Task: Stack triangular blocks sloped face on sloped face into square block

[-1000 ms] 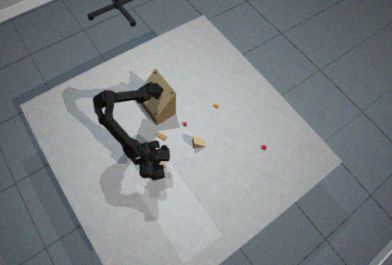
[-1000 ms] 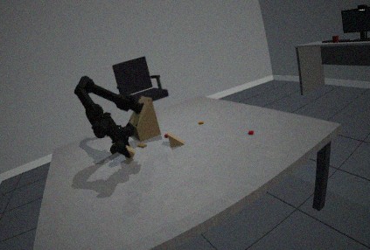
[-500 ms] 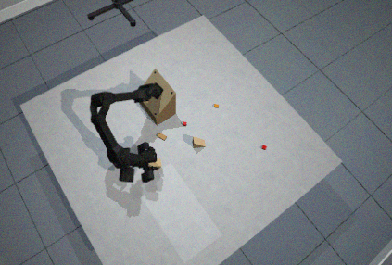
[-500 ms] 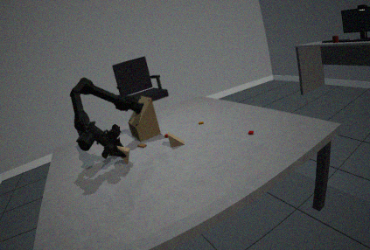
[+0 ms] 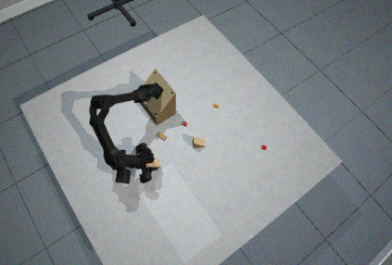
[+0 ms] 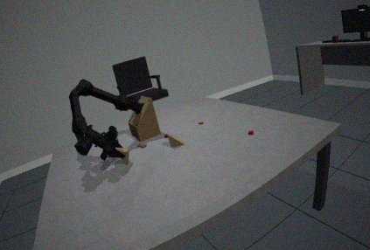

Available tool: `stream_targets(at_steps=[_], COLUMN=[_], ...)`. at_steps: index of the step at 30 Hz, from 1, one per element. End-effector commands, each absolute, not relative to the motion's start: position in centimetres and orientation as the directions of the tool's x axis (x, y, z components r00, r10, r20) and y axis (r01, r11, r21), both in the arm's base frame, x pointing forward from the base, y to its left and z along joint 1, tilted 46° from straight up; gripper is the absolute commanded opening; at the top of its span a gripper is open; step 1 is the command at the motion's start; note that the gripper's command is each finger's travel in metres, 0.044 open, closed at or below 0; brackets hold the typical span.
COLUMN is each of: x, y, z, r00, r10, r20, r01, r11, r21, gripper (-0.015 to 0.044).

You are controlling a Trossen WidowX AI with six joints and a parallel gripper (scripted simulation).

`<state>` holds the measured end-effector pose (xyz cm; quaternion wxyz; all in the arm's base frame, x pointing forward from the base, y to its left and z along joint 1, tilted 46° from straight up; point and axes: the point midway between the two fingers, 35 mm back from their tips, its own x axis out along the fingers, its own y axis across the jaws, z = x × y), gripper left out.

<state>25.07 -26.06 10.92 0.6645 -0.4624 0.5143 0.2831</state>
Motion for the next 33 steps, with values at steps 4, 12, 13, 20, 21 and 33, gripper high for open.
stream_targets(at_steps=[4,12,13,20,21,33], x=[25.1,25.1,25.1,26.0,26.0,24.6], y=[-26.0,-26.0,-26.0,-20.8,-19.7,-19.4], z=[11.1,11.1,11.1,16.1,17.1,12.9], r00=[0.313,0.313,0.313,0.314,0.315,-0.044], r10=[-0.104,-0.104,-0.104,-0.099,-0.098,-0.188], r20=[-0.944,-0.944,-0.944,-0.944,-0.944,-0.981], r01=[-0.85,-0.85,-0.85,-0.851,-0.851,-0.787], r11=[0.413,0.413,0.413,0.413,0.412,0.612], r21=[-0.327,-0.327,-0.327,-0.326,-0.326,-0.081], gripper=[0.0394,0.044,0.044,0.044,0.044,0.044])
